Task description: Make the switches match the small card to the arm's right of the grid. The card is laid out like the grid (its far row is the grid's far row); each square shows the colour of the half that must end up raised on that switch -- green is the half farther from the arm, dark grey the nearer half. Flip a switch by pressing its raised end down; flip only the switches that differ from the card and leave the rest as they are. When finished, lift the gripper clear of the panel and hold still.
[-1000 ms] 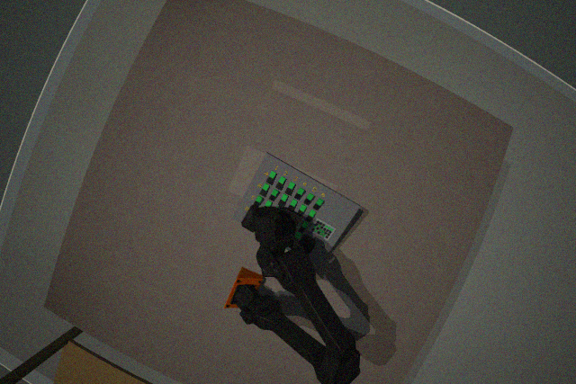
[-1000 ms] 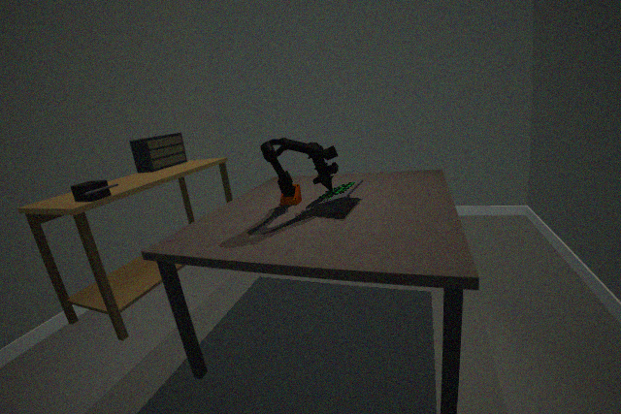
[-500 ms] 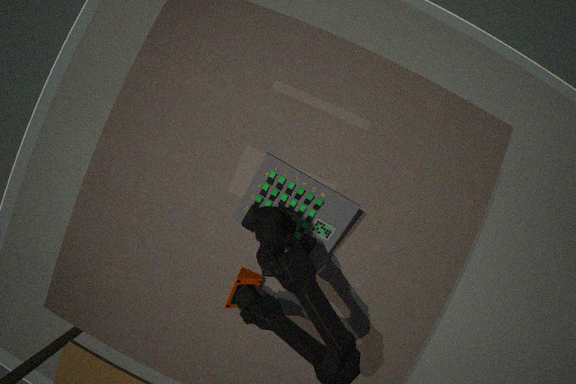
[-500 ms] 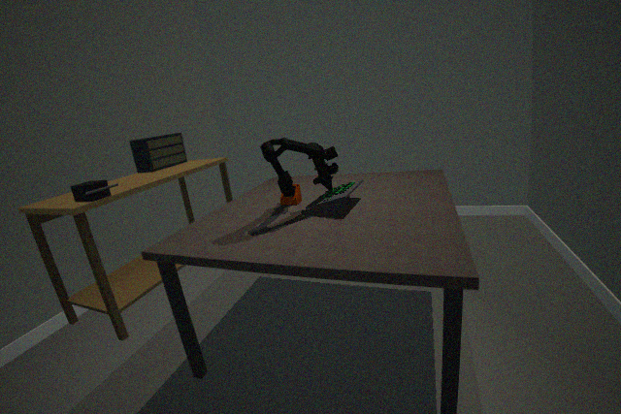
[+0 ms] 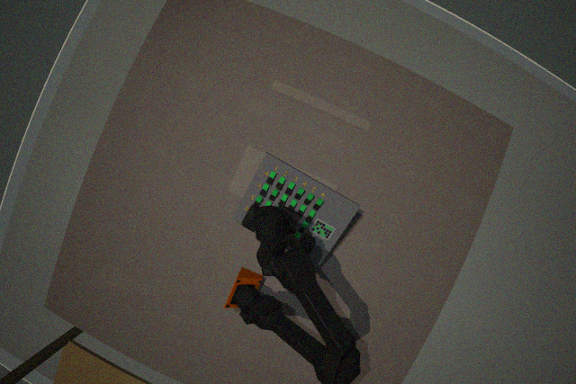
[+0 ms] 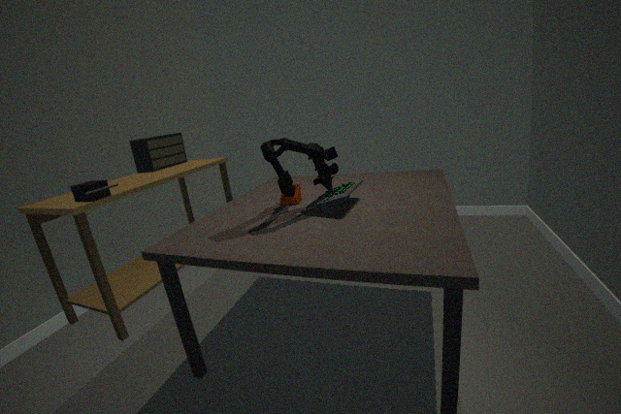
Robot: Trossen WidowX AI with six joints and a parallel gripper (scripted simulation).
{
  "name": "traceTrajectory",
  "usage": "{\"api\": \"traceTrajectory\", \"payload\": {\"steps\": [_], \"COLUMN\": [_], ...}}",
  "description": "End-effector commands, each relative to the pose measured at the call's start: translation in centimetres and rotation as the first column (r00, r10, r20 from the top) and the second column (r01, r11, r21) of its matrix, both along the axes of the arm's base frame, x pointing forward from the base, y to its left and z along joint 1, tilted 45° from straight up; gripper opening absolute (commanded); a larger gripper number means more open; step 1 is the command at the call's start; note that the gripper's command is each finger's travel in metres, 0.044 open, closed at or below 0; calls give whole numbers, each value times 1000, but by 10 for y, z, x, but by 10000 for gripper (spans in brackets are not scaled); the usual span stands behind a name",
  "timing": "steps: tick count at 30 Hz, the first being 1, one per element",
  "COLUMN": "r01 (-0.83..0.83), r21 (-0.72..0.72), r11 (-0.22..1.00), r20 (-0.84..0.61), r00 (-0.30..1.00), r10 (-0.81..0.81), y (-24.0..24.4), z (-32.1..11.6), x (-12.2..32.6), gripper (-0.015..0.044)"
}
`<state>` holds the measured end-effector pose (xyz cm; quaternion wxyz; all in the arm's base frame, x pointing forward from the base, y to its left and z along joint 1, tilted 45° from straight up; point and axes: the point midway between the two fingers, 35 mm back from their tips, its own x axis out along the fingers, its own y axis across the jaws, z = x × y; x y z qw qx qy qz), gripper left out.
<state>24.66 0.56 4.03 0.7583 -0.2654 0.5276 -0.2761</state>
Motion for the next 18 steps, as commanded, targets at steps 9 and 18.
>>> {"api": "traceTrajectory", "payload": {"steps": [9,18], "r01": [17,17], "r21": [-3,-2], "r11": [1000,1000], "r20": [-27,-25], "r00": [999,1000], "r10": [-17,-17], "y": [45,63], "z": [42,45], "x": [-18,10], "gripper": [0,0]}}
